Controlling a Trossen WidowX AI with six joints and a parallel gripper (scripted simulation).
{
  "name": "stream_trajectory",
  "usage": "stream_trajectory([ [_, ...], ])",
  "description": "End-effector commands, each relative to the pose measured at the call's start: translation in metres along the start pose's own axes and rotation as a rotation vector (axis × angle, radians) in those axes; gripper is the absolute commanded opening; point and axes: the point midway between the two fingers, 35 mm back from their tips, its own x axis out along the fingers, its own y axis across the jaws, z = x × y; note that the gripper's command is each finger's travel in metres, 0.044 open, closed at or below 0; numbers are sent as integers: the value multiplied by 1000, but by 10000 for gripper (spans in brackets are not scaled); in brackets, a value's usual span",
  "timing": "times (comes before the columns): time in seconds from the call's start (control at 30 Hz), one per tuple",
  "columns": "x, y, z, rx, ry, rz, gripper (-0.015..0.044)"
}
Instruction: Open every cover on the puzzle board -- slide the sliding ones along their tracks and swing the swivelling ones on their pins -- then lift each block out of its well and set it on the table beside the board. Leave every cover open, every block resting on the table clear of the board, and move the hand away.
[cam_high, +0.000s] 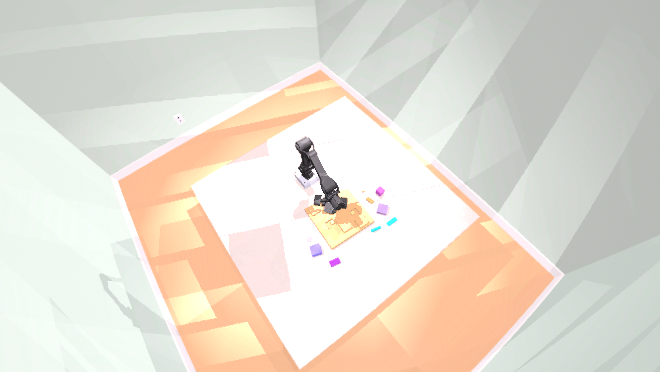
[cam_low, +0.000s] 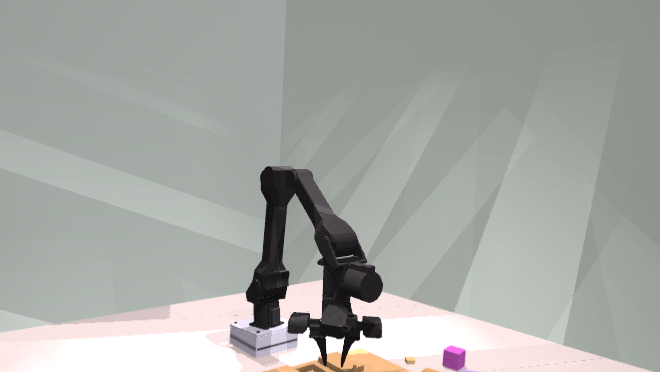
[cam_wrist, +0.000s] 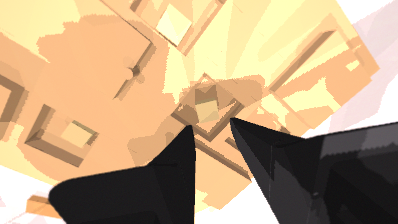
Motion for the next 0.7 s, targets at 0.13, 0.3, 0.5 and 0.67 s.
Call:
stream_trajectory([
  [0.13,1,-1,0,120,-1,-4,144],
  [0.3,1,-1,0,194,-1,-4,144],
  [0.5,1,-1,0,284,-1,-4,144],
  [0.67,2,-1,0,359,-1,-4,144],
])
